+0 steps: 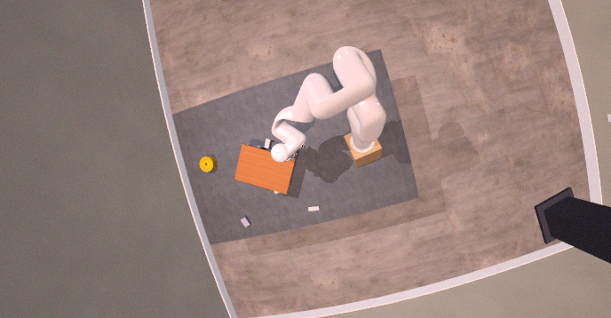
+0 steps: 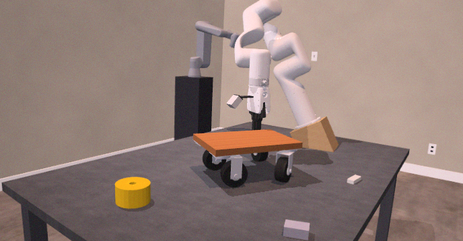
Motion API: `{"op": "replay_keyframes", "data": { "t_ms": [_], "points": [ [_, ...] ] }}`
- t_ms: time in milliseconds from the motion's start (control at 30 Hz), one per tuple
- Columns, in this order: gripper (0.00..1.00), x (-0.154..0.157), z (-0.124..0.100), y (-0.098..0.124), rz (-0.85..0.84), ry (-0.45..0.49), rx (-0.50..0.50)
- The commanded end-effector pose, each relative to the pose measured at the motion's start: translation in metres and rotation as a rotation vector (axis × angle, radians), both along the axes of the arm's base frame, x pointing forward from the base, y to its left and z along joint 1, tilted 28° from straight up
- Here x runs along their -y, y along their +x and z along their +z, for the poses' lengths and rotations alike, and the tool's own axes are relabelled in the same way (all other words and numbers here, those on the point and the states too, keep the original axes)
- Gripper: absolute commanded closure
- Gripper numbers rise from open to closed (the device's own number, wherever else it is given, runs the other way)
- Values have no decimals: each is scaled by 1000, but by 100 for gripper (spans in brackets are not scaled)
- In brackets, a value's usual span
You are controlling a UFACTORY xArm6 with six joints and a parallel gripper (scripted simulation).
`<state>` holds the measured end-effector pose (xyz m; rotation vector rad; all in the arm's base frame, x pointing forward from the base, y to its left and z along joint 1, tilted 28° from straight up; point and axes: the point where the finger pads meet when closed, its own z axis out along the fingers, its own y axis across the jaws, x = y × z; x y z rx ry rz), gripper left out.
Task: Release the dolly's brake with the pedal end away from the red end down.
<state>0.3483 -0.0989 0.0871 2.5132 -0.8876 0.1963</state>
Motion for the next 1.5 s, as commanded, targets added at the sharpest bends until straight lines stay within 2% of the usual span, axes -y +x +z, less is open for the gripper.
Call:
{"op": "replay_keyframes", "data": {
  "t_ms": [0,400,1467],
  "points": [
    [100,2,-3,2,1,0,5],
    [100,7,-11,2,1,0,5],
    [100,7,-11,3,1,0,5]
  ]
}}
